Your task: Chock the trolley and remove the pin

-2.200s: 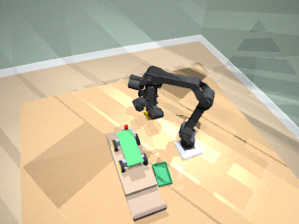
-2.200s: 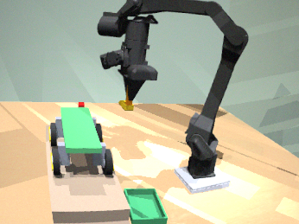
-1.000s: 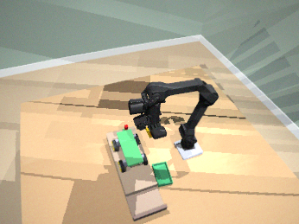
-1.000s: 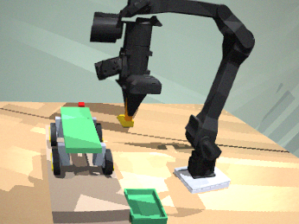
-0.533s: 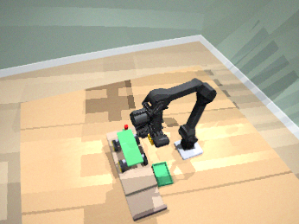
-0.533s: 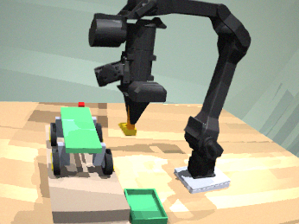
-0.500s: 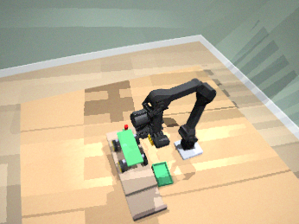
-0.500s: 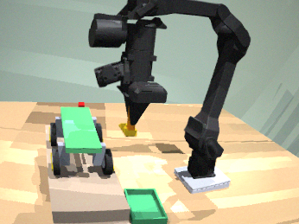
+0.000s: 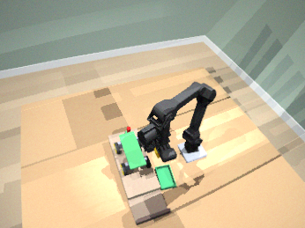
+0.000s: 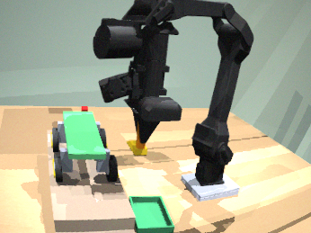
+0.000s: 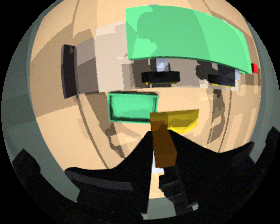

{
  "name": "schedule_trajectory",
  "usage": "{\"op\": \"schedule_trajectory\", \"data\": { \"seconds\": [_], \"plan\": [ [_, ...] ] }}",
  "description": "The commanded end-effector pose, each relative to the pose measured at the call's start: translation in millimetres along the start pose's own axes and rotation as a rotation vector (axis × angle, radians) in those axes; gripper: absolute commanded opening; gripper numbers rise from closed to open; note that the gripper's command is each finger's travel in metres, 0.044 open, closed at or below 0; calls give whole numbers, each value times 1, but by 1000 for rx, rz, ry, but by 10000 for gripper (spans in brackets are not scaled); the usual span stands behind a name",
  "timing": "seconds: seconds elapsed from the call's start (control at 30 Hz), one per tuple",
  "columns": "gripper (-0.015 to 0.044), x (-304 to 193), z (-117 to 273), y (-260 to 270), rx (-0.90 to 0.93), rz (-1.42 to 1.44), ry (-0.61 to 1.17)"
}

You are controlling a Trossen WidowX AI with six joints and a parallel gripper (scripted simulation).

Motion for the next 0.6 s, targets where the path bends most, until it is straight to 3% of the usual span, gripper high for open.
{"op": "schedule_trajectory", "data": {
  "seconds": [0.0,0.57],
  "plan": [
    [0,3,0,16,0,-2,-9],
    [0,12,-6,81,5,-2,-10]
  ]
}}
Point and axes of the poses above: the point midway between the two fingers, 35 mm back from their tips, its own z axis back along the fingers, its own y axis across the jaws, x = y × z, the point moved 1 cm from there along z, back along the fingers, and after that the axes turned 3 degrees about -z, right-handed, at the moved point
